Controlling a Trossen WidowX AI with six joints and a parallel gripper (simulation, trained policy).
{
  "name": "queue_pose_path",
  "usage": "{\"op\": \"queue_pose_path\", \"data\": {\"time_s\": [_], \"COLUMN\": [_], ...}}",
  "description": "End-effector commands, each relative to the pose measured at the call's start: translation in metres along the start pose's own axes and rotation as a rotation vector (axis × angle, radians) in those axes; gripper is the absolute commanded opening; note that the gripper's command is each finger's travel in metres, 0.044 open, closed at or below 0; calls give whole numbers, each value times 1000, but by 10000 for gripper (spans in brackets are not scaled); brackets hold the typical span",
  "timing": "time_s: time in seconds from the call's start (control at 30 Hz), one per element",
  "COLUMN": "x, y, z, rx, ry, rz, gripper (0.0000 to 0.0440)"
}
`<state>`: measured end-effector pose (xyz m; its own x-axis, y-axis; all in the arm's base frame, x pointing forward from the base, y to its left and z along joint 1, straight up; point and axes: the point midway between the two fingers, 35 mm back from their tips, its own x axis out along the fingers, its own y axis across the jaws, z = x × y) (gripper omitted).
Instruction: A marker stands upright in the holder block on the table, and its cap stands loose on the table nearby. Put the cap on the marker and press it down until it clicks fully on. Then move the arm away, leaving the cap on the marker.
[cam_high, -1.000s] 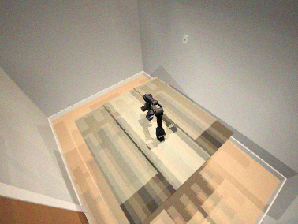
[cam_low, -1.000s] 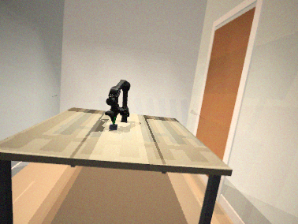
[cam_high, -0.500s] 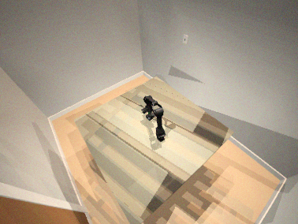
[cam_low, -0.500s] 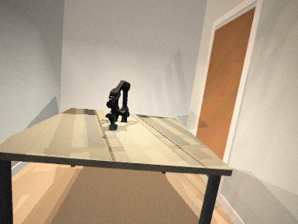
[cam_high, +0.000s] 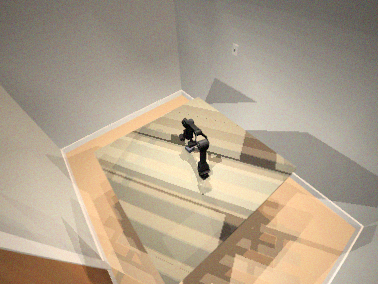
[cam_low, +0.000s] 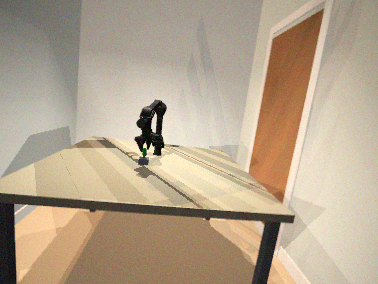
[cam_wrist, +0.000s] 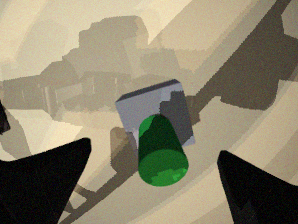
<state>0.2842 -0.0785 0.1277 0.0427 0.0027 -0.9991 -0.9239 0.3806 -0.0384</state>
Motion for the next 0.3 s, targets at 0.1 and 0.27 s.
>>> {"op": "queue_pose_path", "data": {"time_s": [0.1, 0.27], "x": [-20, -32], "y": [-2, -1], "z": [1, 1], "rx": [-12, -20], "ry": [-13, -19], "rz": [-38, -60], "gripper": [440, 440]}}
